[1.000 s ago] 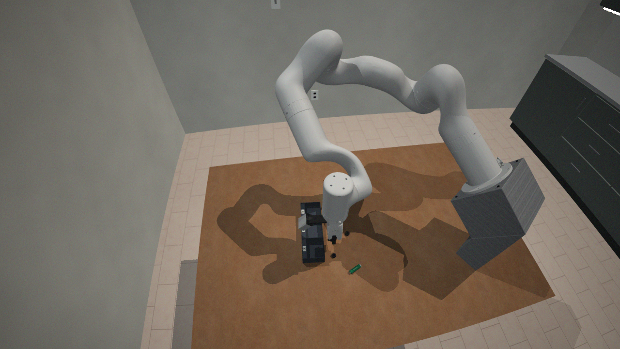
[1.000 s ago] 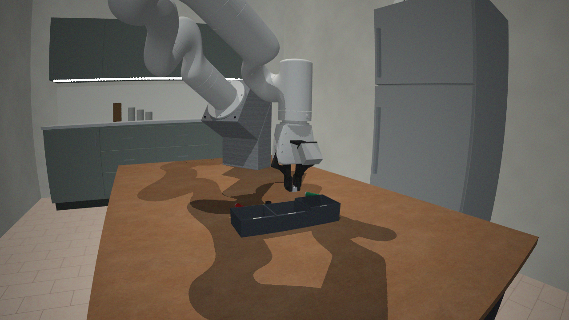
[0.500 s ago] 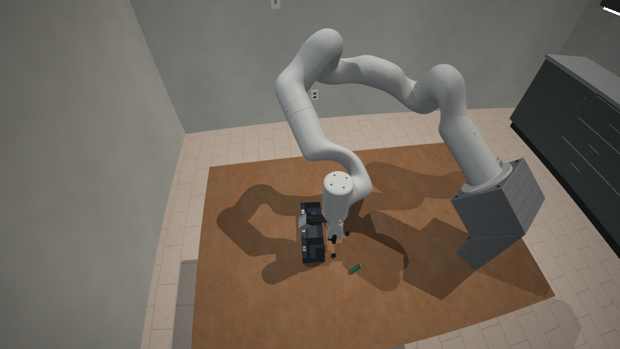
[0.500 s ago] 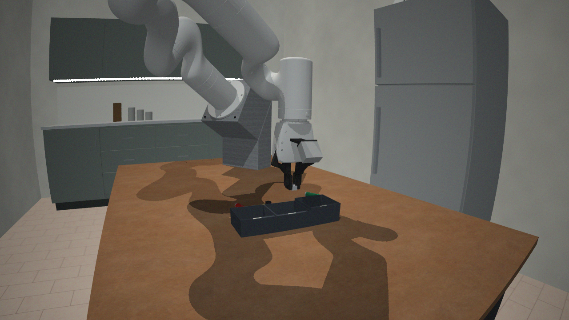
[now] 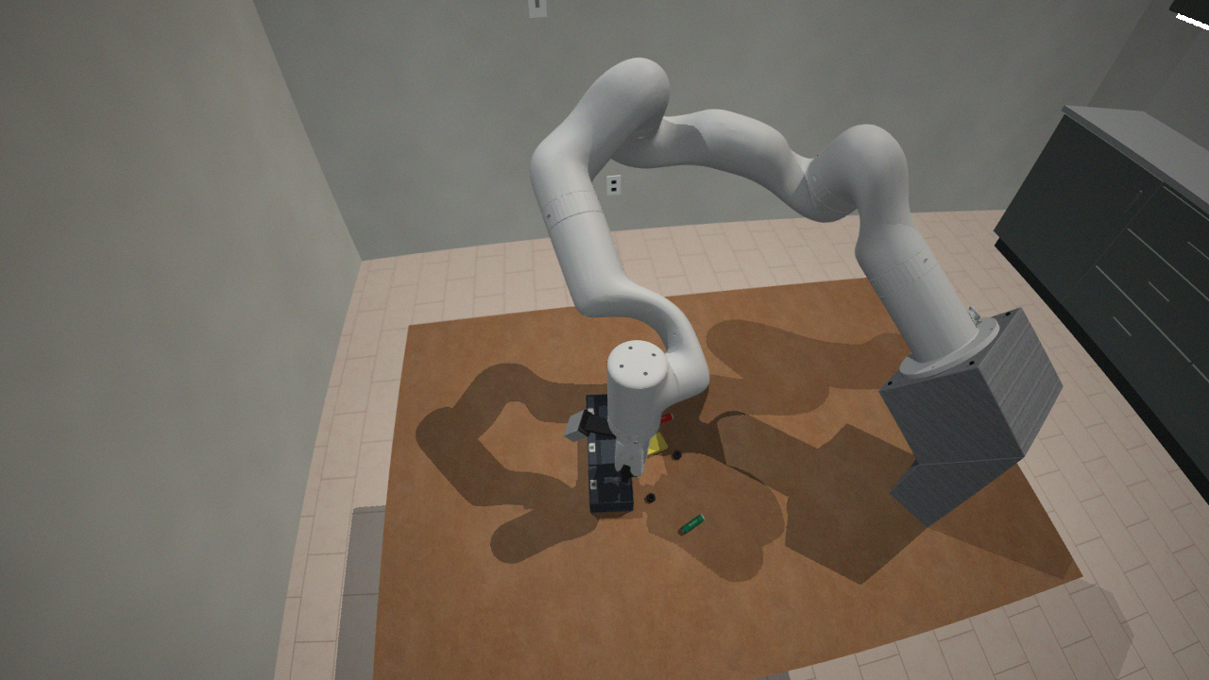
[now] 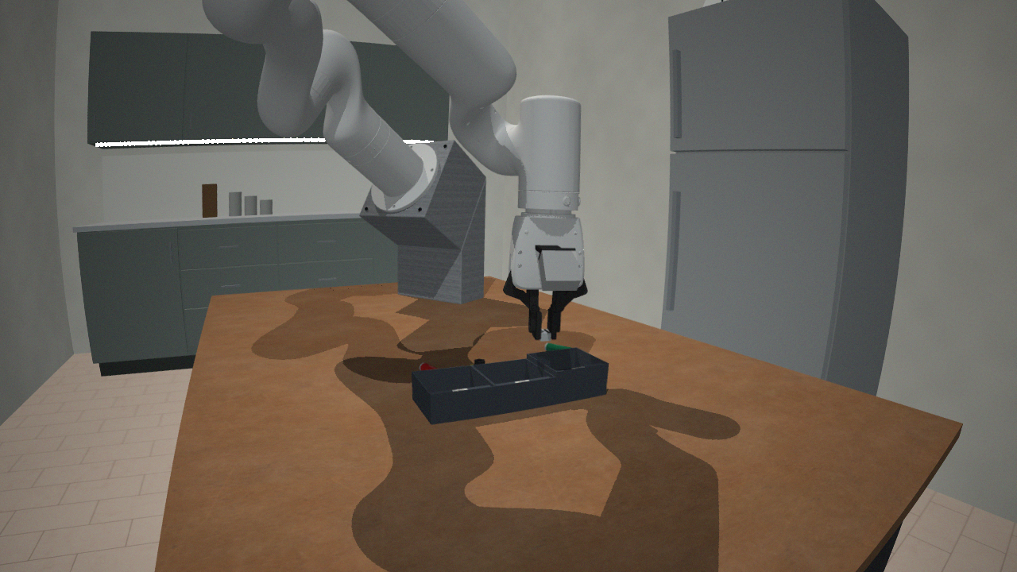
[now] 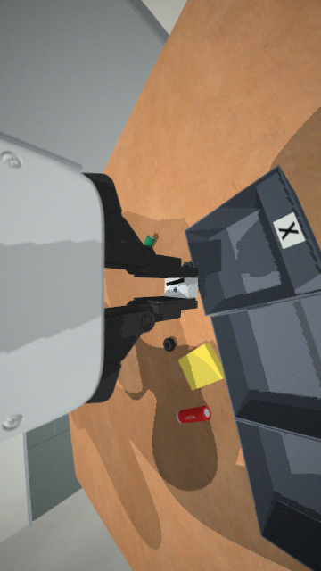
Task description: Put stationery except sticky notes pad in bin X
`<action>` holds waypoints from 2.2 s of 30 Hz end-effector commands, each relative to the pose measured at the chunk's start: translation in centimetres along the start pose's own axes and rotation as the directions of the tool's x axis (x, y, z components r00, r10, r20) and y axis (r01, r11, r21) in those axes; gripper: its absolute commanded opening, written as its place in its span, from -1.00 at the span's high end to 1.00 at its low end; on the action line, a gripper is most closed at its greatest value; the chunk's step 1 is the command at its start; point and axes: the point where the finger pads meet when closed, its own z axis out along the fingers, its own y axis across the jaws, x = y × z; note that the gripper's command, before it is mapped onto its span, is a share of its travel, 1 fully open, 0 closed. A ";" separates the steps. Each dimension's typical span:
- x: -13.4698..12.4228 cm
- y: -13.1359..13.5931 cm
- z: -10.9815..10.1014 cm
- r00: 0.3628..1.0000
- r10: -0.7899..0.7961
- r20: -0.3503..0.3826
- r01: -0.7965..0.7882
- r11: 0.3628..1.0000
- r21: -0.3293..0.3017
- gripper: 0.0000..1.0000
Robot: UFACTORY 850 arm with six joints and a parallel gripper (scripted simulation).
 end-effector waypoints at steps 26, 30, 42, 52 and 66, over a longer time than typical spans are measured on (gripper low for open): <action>2.6 -2.5 0.0 0.629 0.777 0.005 -0.777 0.629 -0.010 1.00; 2.6 -2.5 0.0 0.534 0.845 0.003 -0.845 0.534 -0.010 1.00; 2.6 -2.5 0.0 0.300 0.954 -0.003 -0.954 0.300 0.005 1.00; 2.6 -2.5 0.0 0.300 0.954 -0.003 -0.954 0.300 0.005 1.00; 2.6 -2.5 1.4 0.300 0.954 -0.003 -0.954 0.300 0.005 1.00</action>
